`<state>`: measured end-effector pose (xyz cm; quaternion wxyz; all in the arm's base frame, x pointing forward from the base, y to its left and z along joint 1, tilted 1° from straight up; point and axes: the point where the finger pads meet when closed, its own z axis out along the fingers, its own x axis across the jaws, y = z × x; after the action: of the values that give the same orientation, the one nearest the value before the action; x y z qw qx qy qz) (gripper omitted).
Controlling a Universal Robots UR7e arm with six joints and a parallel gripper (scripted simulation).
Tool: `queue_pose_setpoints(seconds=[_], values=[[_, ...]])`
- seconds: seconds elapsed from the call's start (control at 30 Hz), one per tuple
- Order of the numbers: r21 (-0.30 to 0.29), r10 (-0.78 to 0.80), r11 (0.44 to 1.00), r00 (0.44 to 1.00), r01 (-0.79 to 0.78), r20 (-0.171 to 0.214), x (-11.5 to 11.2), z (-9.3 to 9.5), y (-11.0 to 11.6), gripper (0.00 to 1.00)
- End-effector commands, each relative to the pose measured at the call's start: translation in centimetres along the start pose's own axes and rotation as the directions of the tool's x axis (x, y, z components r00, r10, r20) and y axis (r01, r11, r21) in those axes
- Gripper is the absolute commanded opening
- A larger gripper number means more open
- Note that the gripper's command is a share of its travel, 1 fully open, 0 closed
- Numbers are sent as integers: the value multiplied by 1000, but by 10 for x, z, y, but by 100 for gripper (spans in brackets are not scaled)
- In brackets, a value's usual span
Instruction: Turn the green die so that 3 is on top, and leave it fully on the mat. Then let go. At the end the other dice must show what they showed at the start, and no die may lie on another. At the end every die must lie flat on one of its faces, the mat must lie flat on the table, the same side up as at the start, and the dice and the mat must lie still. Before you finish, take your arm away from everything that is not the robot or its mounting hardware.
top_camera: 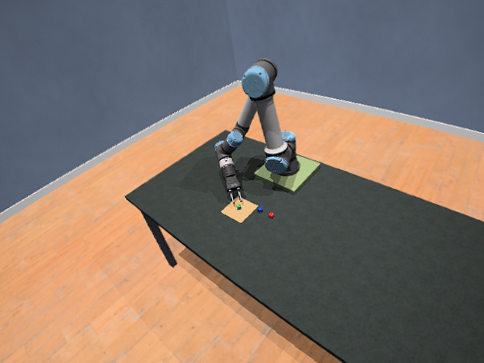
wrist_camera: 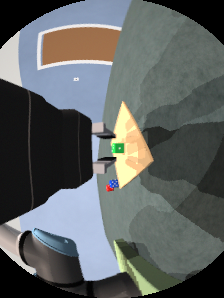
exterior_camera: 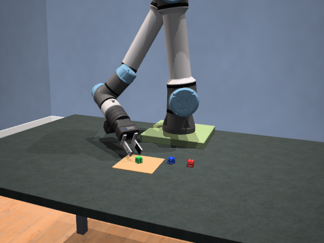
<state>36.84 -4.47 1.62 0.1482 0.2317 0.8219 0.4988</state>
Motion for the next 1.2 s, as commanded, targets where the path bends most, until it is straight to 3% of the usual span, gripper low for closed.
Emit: queue_pose_setpoints(seconds=[0.0,0.33,0.77,1.17], values=[[-1,-1,1000,1000,1,0,0,-12,1,70],[-1,-1,1000,1000,1,0,0,-15,6,70],[-1,-1,1000,1000,1,0,1,-38,50,70],[4,-1,1000,1000,1,-1,1,-40,54,70]])
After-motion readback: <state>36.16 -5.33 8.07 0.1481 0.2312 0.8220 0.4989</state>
